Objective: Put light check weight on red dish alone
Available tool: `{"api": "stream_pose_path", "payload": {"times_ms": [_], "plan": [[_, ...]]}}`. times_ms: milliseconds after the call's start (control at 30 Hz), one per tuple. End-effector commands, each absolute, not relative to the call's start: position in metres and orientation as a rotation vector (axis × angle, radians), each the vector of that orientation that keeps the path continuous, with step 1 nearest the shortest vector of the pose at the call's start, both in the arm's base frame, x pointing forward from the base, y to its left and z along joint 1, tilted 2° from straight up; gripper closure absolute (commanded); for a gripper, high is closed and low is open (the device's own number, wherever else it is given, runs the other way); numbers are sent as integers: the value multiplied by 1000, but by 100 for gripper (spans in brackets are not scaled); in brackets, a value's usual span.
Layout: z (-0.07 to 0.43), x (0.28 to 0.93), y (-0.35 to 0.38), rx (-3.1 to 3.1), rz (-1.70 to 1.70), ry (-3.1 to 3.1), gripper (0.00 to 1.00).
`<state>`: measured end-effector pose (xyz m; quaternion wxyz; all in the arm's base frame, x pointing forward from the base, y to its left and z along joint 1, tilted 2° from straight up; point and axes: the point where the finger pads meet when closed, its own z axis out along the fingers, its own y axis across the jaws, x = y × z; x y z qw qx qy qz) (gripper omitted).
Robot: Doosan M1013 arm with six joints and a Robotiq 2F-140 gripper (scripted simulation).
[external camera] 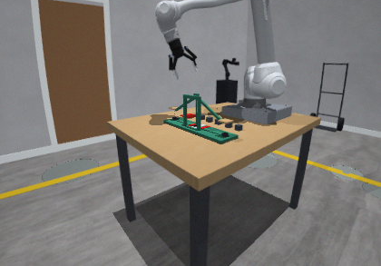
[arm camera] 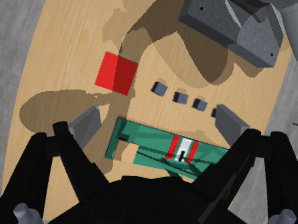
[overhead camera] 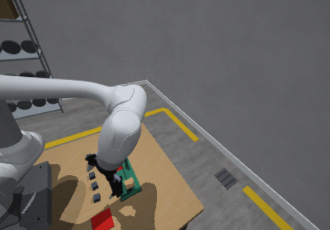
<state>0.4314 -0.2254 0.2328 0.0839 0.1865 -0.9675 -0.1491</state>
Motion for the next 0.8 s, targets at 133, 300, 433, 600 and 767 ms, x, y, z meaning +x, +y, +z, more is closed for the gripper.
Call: {"api": "stream_pose_path", "payload": {"times_ms": [133,300,433,600,767], "plan": [[198,457,-142,1325,-361,-2693,0],[180,463,-93,1742,-310,-2475,0],[171,463,-69,1995,-274,-2299,0],[154,461,-23,2340,-220,-1977,0],[138,455,21,2617,-168,-1621,0]]}}
